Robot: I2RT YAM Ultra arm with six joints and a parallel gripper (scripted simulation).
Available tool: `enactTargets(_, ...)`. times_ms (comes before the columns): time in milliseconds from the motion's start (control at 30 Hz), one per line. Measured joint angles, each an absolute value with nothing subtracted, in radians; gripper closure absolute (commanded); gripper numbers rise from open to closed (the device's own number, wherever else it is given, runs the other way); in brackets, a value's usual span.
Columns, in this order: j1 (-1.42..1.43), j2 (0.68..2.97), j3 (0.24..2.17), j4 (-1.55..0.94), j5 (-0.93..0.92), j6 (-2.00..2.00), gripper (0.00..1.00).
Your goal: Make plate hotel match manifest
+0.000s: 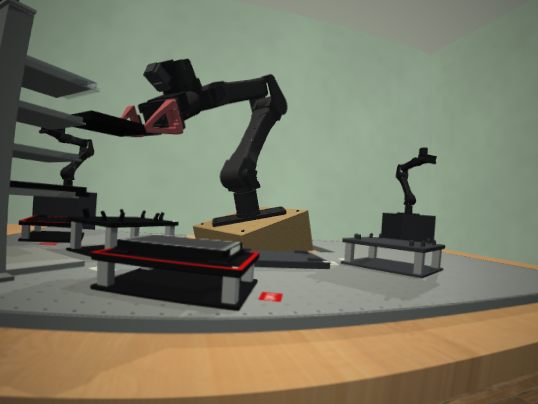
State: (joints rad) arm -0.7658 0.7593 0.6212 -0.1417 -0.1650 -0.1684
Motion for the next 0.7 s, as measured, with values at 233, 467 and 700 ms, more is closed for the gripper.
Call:
enactTargets(233, -0.756, 0.783, 0.636, -0.127, -0.157, -0.166, 0.14)
enactTargets(467, -0.748, 0.816, 0.649, -0.110, -0.148, -0.164, 0.14)
enactTargets(700, -0.739, 0.848, 0.666, -0.096, -0.139, -0.162, 0.14)
